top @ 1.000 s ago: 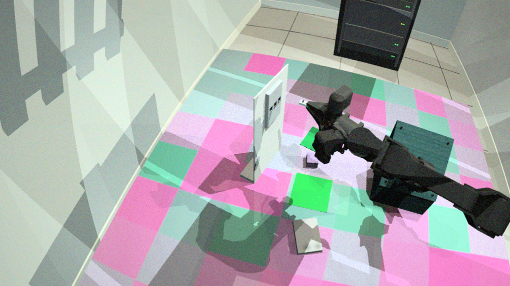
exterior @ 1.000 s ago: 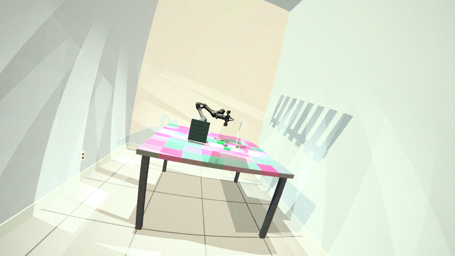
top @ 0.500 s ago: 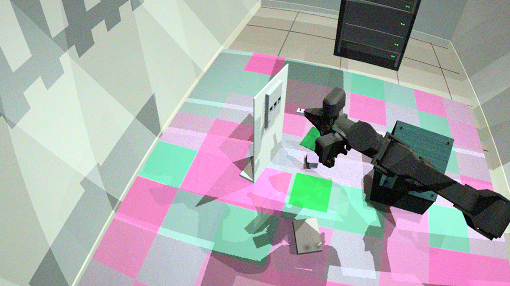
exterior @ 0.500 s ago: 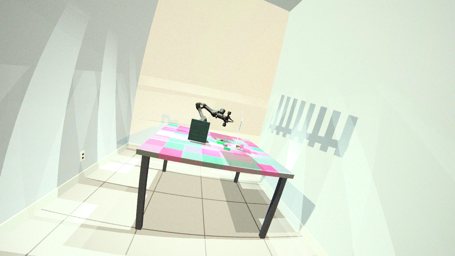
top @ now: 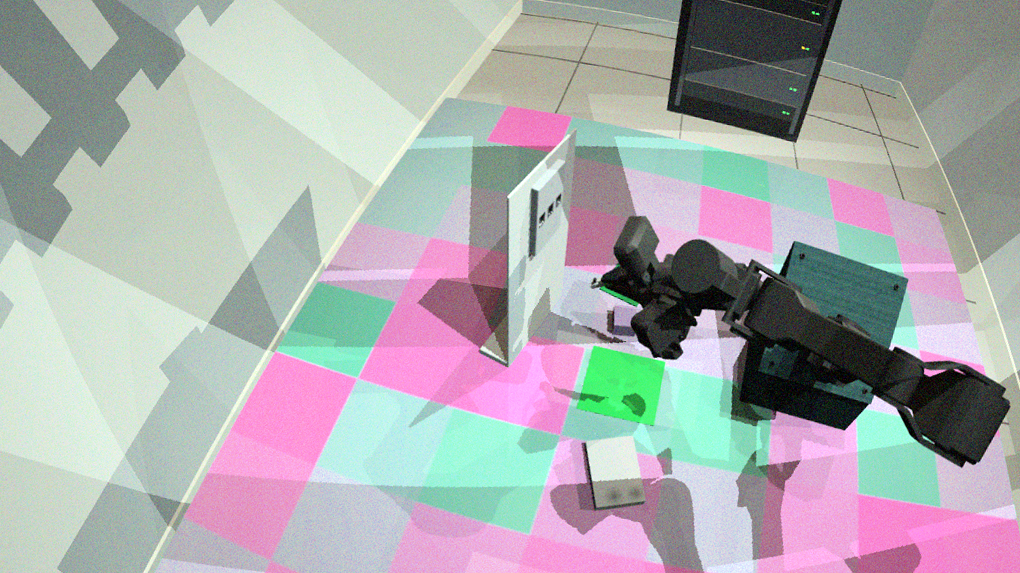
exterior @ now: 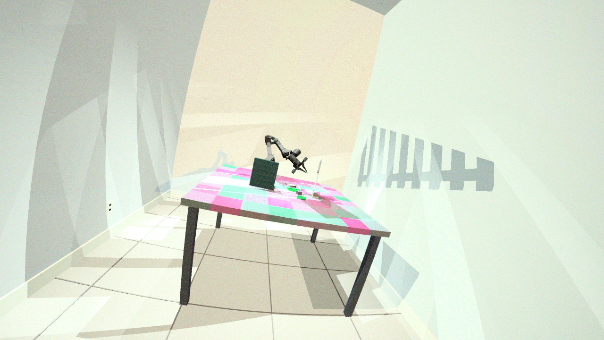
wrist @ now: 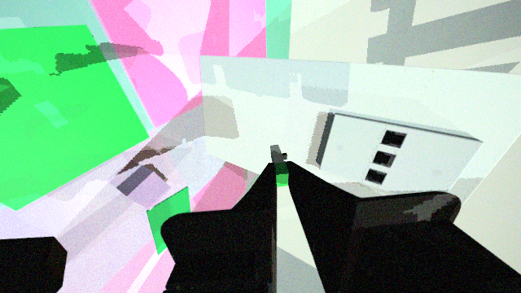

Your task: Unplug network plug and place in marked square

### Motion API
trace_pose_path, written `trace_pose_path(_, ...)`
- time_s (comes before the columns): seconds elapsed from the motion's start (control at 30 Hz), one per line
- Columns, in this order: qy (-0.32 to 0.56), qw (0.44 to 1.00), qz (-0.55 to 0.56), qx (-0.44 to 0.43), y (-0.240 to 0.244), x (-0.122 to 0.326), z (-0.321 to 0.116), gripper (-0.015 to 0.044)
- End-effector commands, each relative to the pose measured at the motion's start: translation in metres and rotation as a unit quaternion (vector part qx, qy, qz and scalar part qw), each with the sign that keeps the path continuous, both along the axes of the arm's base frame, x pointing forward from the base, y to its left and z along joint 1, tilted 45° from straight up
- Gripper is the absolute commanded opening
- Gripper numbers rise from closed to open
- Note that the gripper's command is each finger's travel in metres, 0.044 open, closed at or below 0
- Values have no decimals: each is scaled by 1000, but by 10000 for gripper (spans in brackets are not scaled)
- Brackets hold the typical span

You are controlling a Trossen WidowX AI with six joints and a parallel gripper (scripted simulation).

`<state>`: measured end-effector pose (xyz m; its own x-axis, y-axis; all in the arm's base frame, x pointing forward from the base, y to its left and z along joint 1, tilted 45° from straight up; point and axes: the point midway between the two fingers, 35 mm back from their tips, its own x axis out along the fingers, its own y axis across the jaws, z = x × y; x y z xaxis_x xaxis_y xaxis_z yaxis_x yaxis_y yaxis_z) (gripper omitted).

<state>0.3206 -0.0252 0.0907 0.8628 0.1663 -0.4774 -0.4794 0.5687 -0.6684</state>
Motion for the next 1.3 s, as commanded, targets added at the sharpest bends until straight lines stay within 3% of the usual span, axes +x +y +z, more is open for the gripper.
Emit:
trace_pose_path(0.0, 18, 998, 64, 9, 19, -7, -19, 0)
trace_pose_path(0.57, 32, 960, 271, 66, 81, -43, -57, 0)
trace_pose_path(1.27, 34, 959, 274, 66, 89, -41, -68, 0)
